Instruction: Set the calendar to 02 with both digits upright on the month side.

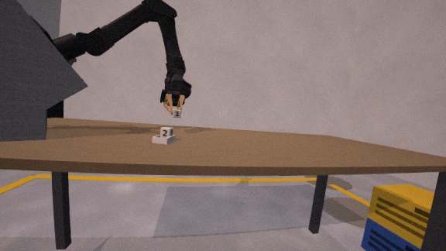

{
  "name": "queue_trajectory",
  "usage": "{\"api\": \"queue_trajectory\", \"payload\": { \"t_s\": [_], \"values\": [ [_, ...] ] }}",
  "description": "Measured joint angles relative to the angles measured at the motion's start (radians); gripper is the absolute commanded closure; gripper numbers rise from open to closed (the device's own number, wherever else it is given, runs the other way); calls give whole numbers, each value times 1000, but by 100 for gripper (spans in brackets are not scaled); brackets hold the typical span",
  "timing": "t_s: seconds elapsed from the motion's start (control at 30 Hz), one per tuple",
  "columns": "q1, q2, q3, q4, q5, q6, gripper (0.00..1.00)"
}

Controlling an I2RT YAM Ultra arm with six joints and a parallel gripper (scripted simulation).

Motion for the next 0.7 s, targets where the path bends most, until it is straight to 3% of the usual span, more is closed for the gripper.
{"api": "queue_trajectory", "payload": {
  "t_s": [0.47, 0.7],
  "values": [
    [-3, -11, -4, -13, -11, -7, 74],
    [-106, -111, -77, 54, -177, -103, 74]
  ]
}}
